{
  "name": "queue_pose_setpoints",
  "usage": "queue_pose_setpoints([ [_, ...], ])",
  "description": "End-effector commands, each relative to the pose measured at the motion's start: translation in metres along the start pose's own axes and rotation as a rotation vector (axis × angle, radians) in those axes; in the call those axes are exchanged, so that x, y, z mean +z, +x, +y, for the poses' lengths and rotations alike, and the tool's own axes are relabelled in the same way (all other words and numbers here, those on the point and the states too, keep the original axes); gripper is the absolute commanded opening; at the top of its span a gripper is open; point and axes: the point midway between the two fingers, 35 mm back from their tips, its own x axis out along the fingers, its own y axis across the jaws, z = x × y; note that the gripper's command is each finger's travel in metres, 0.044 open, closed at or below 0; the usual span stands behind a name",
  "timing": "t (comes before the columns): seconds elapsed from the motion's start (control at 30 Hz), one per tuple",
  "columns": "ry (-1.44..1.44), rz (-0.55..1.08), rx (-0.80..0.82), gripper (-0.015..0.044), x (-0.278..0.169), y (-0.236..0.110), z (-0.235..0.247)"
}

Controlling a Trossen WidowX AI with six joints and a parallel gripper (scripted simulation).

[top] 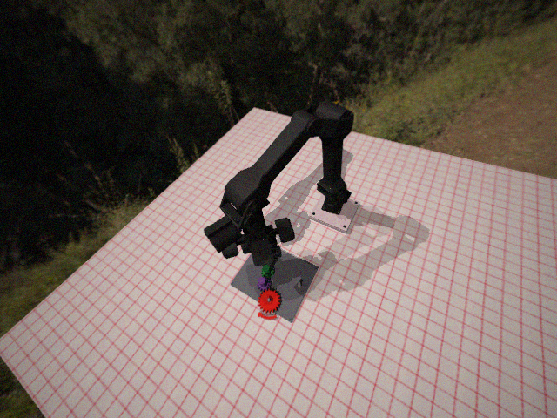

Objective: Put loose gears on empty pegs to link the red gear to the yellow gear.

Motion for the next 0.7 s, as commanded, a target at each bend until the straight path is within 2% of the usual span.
queue_pose_setpoints([
  [0.0,-0.056,0.006,0.006,0.0,-0.001,0.007,0.001],
  [0.33,-0.022,0.006,0.005,0.0,-0.002,0.02,0.001],
  [0.67,0.23,0.007,0.005,0.0,-0.001,0.035,0.001],
])
